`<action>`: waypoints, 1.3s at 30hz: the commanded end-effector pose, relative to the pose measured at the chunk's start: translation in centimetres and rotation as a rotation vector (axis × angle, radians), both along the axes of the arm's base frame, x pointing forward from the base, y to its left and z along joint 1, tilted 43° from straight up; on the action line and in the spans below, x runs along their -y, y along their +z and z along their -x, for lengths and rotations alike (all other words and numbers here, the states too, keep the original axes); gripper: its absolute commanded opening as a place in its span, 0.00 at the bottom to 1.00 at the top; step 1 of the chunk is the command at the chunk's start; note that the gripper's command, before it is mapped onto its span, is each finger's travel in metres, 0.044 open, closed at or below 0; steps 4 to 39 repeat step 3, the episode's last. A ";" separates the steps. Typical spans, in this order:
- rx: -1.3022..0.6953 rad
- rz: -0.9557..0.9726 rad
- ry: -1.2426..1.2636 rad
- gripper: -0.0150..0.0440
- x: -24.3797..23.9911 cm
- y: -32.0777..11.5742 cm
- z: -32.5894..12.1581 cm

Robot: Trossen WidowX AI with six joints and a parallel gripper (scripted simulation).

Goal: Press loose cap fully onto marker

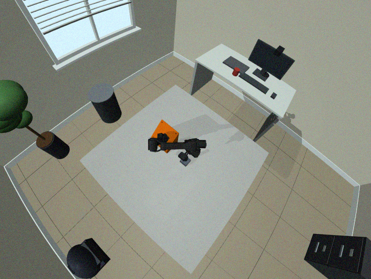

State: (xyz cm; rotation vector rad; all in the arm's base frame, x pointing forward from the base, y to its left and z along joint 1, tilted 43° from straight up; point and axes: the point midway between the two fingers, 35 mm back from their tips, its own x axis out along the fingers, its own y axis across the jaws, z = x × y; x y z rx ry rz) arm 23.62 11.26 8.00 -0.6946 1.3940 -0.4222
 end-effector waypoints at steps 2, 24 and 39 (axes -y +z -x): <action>0.002 -0.004 -0.005 1.00 -0.1 0.1 0.0; 0.002 -0.004 -0.005 1.00 -0.1 0.1 0.0; 0.002 -0.004 -0.005 1.00 -0.1 0.1 0.0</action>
